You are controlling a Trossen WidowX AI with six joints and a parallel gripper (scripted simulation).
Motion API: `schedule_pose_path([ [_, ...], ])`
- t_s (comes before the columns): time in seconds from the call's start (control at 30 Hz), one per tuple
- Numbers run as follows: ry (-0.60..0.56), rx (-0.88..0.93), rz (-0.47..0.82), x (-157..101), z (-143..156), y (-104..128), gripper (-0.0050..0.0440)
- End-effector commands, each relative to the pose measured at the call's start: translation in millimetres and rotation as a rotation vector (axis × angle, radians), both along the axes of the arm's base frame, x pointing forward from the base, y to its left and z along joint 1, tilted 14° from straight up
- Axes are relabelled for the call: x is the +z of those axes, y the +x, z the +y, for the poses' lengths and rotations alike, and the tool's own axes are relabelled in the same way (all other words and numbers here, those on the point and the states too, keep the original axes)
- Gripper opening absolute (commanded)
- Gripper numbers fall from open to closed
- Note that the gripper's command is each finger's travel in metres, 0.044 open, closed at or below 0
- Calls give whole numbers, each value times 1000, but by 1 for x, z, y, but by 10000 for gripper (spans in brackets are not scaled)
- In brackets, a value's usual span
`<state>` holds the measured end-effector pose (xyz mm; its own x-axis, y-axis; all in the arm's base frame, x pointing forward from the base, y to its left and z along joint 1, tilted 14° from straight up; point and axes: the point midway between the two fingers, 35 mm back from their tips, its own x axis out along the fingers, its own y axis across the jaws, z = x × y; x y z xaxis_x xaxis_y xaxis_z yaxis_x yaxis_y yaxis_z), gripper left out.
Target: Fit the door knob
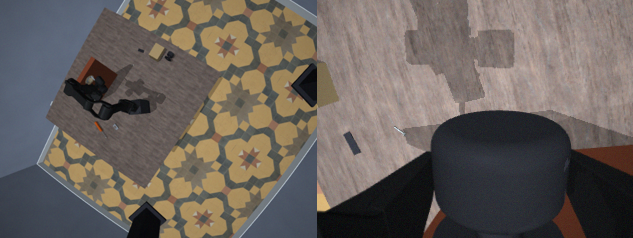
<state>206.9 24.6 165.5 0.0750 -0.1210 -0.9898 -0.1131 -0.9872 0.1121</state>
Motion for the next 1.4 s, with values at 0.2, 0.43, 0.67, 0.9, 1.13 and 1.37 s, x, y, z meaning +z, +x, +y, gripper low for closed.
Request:
schedule_pose_path([
  [0.2, -31, 190, -10, 16, 5, -3, 0],
  [0.43, -30, 191, -9, 14, 5, -3, 0],
  [0.67, -27, 194, -7, -8, 9, 0, 0],
  [0.9, -28, 194, -7, -12, 11, 4, 0],
  [1.13, -33, 188, -11, -14, 12, 21, 0],
  [1.37, -33, 189, -31, -5, 12, 25, 0],
])
